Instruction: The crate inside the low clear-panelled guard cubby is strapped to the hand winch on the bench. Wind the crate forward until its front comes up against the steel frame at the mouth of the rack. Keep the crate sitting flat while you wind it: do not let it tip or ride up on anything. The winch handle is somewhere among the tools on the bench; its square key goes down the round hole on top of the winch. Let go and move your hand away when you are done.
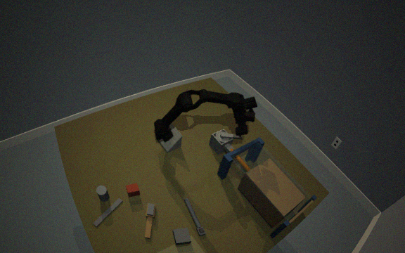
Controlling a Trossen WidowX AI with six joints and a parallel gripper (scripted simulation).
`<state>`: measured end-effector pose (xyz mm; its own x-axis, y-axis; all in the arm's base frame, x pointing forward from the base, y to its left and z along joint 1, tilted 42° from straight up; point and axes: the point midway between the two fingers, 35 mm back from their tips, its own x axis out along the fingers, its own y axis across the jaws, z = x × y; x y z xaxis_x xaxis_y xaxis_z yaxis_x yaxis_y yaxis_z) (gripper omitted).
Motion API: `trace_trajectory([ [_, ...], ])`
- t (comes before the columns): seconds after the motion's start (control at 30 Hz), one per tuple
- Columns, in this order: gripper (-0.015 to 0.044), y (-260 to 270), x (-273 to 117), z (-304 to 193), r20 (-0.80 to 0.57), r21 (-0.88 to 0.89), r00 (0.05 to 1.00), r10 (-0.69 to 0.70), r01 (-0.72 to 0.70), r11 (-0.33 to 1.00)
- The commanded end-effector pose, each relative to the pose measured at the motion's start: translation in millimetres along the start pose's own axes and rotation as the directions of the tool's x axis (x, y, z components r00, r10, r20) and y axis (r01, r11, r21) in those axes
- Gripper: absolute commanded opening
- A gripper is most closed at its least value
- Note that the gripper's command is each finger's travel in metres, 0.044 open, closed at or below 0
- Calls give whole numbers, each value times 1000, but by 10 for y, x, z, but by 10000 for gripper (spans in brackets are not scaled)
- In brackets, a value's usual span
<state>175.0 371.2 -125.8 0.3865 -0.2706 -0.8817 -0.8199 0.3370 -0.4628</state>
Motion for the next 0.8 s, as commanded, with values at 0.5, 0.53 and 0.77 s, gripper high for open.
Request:
trace_trajectory([
  [0.5, 0, 497, -98, -209, -15, -33, 999, 44, -44, 998],
  [0.53, 0, 507, -101, -216, -15, -33, 999, 44, -44, 998],
  [0.77, 0, 596, -140, -292, -15, -33, 999, 45, -45, 998],
])
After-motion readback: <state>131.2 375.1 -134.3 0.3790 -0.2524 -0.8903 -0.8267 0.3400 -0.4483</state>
